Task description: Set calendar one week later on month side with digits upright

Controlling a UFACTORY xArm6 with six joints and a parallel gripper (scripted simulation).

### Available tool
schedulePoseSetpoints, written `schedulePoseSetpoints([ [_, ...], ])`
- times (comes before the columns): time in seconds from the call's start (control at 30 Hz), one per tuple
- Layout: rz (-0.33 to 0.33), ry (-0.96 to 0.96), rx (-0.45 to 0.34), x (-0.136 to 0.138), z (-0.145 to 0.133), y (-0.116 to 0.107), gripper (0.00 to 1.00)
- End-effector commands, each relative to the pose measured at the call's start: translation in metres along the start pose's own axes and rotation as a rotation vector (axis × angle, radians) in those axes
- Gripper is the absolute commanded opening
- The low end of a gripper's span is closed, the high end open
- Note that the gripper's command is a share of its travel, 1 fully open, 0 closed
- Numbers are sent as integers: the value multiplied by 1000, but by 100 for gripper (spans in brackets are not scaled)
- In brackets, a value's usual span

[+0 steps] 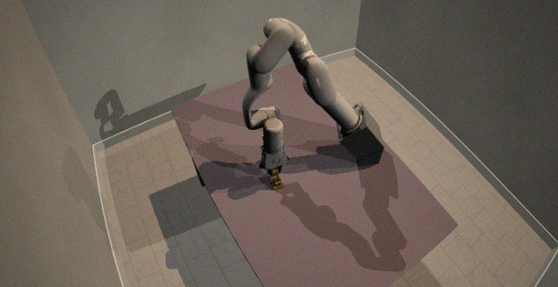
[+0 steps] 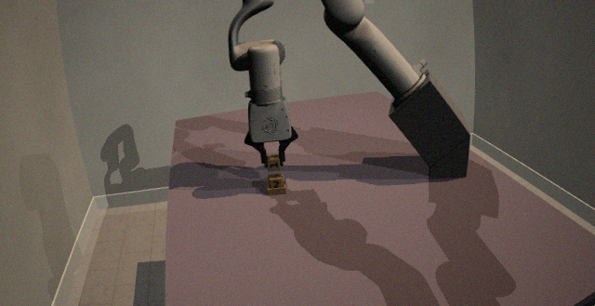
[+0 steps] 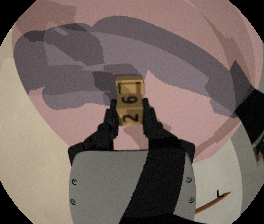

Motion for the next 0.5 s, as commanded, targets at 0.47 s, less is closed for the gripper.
schedulePoseSetpoints([
  [0.47,2,0,-1,-1,0,3,29],
])
Point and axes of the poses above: the point where the finger pads meet when closed, its own y axis out along the fingers, its own x axis across the jaws, z = x × y, the point moved 4 cm from there along -y, back along the fingers, and after that the axes turned 1 degree about -y, right-handed, at the moved point
